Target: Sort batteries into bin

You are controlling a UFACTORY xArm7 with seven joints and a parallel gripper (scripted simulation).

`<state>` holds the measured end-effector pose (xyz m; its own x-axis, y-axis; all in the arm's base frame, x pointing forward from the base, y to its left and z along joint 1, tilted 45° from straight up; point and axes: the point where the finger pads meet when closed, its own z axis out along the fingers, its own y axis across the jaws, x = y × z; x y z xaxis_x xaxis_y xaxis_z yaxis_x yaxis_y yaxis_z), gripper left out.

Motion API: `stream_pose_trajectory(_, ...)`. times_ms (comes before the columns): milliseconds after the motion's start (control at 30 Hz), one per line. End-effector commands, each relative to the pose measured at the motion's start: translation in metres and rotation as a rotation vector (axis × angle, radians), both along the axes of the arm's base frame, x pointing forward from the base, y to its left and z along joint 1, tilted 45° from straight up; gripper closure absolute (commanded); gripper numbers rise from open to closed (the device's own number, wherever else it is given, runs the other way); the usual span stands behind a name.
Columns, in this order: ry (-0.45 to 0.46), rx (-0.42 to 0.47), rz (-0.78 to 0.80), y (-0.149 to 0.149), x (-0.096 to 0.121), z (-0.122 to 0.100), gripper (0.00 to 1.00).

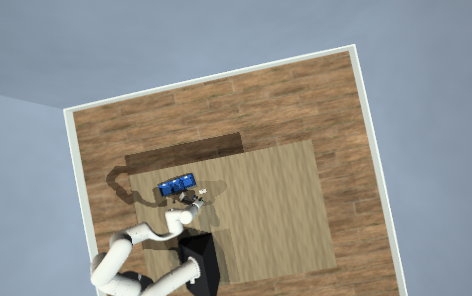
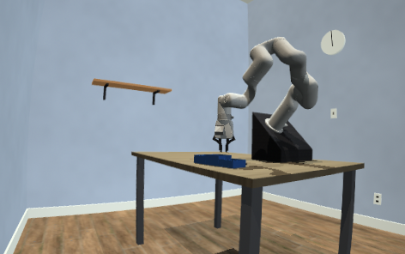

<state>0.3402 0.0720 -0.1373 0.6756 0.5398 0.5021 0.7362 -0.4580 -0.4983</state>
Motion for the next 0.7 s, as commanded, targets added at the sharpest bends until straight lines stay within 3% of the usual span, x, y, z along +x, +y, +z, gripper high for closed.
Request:
stream_pose_trajectory(0,-0.005,-0.005,-0.005,0.004,0.003,-0.008,0.77)
stream_pose_trajectory(233,-0.005,-0.005,-0.005,0.023,0.002,-0.026,0.77)
stream_pose_trajectory(667,-0.005,-0.005,-0.005,0.029,0.002,-0.033,0.77)
